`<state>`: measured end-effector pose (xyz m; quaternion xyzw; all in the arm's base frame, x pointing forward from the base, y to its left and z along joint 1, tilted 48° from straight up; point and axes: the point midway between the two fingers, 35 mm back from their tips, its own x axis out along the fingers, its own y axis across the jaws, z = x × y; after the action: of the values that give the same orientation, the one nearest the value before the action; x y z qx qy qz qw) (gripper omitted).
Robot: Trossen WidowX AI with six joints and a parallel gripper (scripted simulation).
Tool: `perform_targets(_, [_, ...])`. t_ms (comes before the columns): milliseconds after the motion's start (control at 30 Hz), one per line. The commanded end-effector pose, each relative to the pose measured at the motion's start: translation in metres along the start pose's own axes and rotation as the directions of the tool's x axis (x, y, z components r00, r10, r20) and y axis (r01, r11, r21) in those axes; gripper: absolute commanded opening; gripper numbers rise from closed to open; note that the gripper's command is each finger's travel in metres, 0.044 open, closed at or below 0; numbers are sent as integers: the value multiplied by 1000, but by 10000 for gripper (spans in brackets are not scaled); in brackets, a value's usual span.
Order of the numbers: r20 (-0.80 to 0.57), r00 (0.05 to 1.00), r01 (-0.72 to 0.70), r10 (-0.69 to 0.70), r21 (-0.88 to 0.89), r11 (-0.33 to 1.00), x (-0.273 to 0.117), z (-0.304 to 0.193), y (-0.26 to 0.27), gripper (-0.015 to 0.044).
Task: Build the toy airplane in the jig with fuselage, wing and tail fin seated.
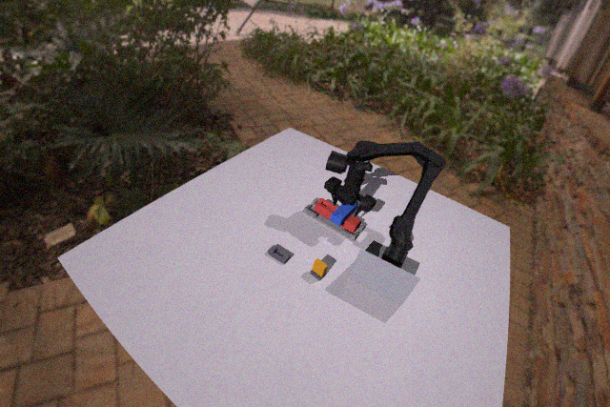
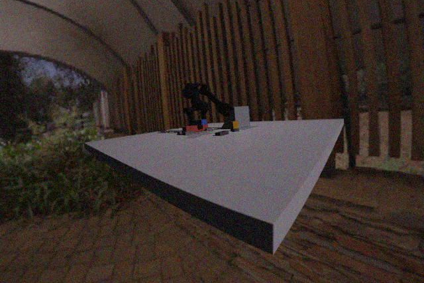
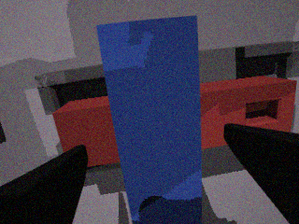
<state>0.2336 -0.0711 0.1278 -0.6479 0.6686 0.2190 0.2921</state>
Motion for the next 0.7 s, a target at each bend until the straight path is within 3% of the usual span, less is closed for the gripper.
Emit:
perform_targets(0, [1,1000,2,-2,-2,1000,-2,0,0,440])
perform_targets(233, [44,996,85,-80,-108,991,-83,0,2,440])
perform_targets(467, [41,996,81,-77,-95,992,-85,2,-1,440])
perform_targets(667, [39,997,51,-73,409,911,-84,1,-1,440])
